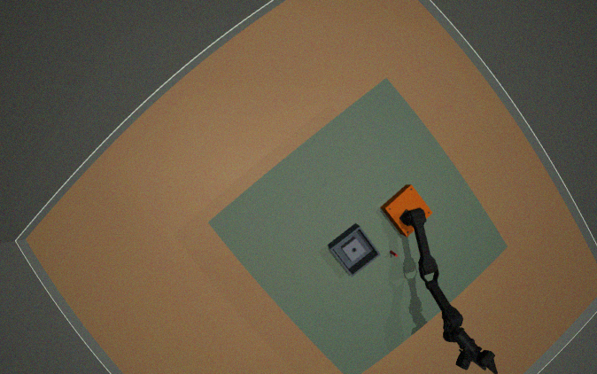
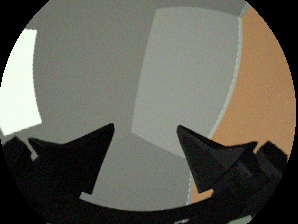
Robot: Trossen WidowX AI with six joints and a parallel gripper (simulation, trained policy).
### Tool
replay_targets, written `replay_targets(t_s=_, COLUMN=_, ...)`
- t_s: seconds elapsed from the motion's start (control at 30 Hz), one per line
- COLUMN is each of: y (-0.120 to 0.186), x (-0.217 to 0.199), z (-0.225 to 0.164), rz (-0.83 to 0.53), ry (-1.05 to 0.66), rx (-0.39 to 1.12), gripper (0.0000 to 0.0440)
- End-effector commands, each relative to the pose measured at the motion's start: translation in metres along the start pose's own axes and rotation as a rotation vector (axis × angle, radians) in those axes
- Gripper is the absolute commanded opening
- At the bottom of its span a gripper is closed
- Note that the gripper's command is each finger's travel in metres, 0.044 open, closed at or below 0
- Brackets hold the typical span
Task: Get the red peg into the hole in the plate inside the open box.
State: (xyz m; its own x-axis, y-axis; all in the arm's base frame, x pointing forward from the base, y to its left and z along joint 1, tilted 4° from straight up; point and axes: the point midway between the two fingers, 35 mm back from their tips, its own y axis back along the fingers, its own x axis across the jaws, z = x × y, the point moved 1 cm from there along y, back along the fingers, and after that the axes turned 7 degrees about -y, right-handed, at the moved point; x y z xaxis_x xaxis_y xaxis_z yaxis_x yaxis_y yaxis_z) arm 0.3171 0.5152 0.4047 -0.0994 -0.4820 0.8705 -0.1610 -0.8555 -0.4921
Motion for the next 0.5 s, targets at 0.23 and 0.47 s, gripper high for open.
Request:
replay_targets(t_s=0.23, y=0.002, x=0.077, z=-0.043, rz=0.247, ry=0.022, rx=0.073, gripper=0.0440)
replay_targets(t_s=0.47, y=0.017, x=0.151, z=-0.093, rz=0.463, ry=-0.021, rx=0.183, gripper=0.0440)
